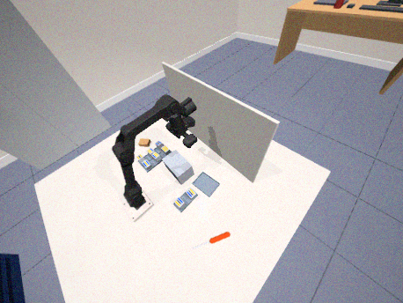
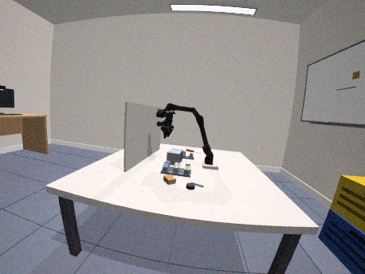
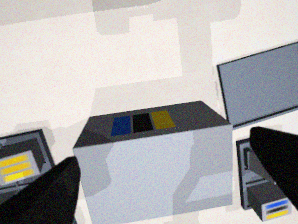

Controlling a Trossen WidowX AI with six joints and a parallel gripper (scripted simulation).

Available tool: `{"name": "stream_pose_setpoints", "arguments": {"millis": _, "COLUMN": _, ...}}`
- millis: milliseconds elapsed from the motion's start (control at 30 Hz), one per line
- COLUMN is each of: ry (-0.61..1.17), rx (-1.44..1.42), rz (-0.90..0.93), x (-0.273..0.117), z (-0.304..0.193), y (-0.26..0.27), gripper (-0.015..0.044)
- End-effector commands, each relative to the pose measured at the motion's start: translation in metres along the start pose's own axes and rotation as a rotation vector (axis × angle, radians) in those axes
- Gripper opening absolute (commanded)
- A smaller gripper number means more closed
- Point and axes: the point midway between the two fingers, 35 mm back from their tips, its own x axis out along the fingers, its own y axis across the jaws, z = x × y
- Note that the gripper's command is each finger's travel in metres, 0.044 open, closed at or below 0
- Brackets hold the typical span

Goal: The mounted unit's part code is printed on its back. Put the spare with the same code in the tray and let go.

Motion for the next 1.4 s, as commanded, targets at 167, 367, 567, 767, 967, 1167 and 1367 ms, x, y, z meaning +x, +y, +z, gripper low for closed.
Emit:
{"name": "stream_pose_setpoints", "arguments": {"millis": 167, "ry": 0.004, "rx": 0.004, "rz": -0.005, "x": 0.000, "z": -0.001, "y": 0.000, "gripper": 0.0440}}
{"name": "stream_pose_setpoints", "arguments": {"millis": 367, "ry": 0.019, "rx": 0.392, "rz": -0.024, "x": 0.006, "z": -0.042, "y": -0.073, "gripper": 0.0440}}
{"name": "stream_pose_setpoints", "arguments": {"millis": 567, "ry": 0.034, "rx": 0.912, "rz": -0.048, "x": 0.020, "z": -0.121, "y": -0.140, "gripper": 0.0440}}
{"name": "stream_pose_setpoints", "arguments": {"millis": 767, "ry": 0.045, "rx": 1.417, "rz": -0.069, "x": 0.043, "z": -0.207, "y": -0.167, "gripper": 0.0440}}
{"name": "stream_pose_setpoints", "arguments": {"millis": 967, "ry": 0.046, "rx": 1.475, "rz": -0.071, "x": 0.047, "z": -0.217, "y": -0.168, "gripper": 0.0440}}
{"name": "stream_pose_setpoints", "arguments": {"millis": 1167, "ry": 0.045, "rx": 1.475, "rz": -0.071, "x": 0.060, "z": -0.215, "y": -0.171, "gripper": 0.0361}}
{"name": "stream_pose_setpoints", "arguments": {"millis": 1367, "ry": 0.045, "rx": 1.475, "rz": -0.071, "x": 0.087, "z": -0.212, "y": -0.174, "gripper": 0.0300}}
